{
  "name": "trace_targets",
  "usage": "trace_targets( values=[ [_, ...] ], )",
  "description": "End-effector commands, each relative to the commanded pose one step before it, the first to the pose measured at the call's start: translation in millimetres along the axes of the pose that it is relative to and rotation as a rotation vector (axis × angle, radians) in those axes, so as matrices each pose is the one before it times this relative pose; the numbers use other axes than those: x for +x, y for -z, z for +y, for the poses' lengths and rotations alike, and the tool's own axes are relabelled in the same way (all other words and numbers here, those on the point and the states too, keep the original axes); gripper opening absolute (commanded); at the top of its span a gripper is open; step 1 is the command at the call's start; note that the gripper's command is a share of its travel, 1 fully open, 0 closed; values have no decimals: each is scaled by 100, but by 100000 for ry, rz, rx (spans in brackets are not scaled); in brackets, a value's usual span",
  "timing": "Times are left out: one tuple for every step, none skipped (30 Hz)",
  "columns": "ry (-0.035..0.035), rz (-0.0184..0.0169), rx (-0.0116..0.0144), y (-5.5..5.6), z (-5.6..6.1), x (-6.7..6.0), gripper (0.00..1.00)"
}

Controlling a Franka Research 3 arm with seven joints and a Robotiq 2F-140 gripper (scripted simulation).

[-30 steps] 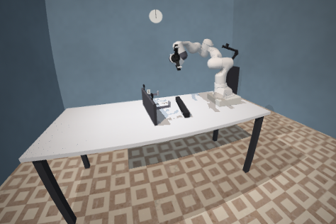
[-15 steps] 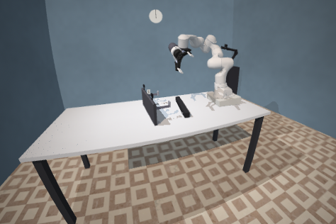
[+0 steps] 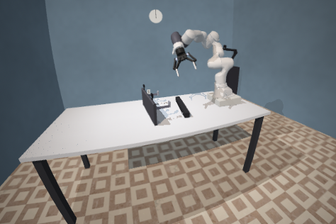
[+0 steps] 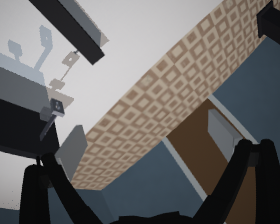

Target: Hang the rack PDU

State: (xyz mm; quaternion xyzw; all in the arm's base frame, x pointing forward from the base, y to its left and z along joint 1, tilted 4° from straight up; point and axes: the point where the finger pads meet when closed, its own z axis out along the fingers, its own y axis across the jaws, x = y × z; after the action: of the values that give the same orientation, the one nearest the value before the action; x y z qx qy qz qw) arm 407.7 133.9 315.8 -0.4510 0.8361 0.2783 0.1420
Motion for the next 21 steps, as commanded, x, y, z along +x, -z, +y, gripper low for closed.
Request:
trace_targets(
  values=[
    [19583, 17294, 9852, -65, -1723, 3929, 100],
    [2420, 2140, 1217, 0, 0, 0, 100],
    [3414, 5206, 2671, -3, -506, 1106, 100],
    [427, 371, 193, 0, 0, 0, 100],
    [3467, 5197, 2508, 3, -456, 1033, 100],
    [3103, 4777, 2179, 7, -406, 952, 100],
    [2750, 4330, 1875, 10, -358, 866, 100],
    [0, 0, 0, 0, 0, 0, 100],
    [2407, 3864, 1596, 11, -311, 775, 100],
    [2077, 3388, 1341, 12, -266, 681, 100],
    [1761, 2910, 1110, 11, -224, 587, 100],
    [1461, 2440, 901, 10, -184, 493, 100],
    [1179, 1986, 714, 8, -148, 402, 100],
    [0, 0, 0, 0, 0, 0, 100],
    [0, 0, 0, 0, 0, 0, 100],
    [918, 1557, 548, 7, -114, 316, 100],
    [682, 1162, 402, 5, -84, 236, 100],
    [474, 811, 277, 3, -58, 165, 100],
    [298, 511, 173, 2, -37, 104, 100],
    [159, 272, 92, 1, -19, 55, 100],
    [60, 104, 35, 0, -7, 21, 100]
  ],
)
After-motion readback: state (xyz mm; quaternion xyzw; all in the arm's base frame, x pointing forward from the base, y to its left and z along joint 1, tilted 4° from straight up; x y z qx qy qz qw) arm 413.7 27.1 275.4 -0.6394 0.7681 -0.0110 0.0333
